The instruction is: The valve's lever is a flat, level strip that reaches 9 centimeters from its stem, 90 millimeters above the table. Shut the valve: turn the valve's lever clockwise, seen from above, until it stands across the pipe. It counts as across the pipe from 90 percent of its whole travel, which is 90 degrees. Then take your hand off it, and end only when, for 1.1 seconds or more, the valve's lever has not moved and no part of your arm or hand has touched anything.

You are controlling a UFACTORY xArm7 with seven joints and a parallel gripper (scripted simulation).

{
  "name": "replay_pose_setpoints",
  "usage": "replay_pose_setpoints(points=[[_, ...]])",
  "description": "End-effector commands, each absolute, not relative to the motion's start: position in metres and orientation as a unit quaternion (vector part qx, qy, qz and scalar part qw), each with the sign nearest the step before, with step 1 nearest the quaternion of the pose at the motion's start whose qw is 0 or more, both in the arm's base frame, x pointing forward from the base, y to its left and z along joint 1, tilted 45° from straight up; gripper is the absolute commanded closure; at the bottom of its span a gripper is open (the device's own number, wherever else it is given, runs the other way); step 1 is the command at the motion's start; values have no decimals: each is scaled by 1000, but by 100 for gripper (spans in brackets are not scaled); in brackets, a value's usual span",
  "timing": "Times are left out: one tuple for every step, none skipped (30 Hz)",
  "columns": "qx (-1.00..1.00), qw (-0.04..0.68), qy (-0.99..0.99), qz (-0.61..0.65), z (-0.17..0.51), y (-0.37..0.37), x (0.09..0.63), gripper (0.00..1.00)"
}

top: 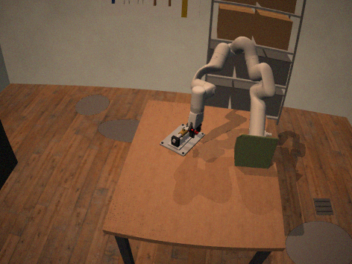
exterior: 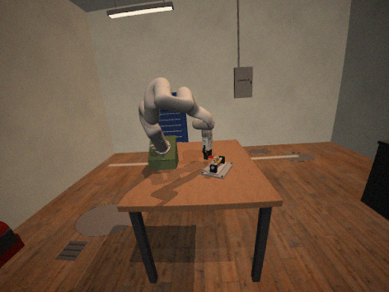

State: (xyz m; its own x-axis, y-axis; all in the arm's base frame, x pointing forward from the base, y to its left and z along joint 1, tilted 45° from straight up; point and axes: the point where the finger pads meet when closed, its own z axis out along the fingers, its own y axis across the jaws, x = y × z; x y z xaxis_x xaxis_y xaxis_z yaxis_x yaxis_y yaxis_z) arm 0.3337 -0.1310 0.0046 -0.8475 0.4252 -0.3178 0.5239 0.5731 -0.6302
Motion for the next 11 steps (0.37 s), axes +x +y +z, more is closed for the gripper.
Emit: replay_pose_setpoints(points=[[268, 67, 885, -375, 6, -128, 335, 32], [268, 67, 885, -375, 7, -127, 335, 32], [268, 67, 885, -375, 8, -127, 336, 32], [268, 67, 885, -375, 9, -125, 336, 32], [268, 67, 885, -375, 10, -124, 336, 32], [268, 67, 885, -375, 12, -123, 336, 32], [268, 67, 885, -375, 13, -121, 336, 32], [268, 67, 885, -375, 15, -120, 336, 32], [268, 67, 885, -375, 17, -118, 337, 32], [268, 67, 885, -375, 19, -116, 337, 32], [268, 67, 885, -375, 21, -114, 337, 32]])
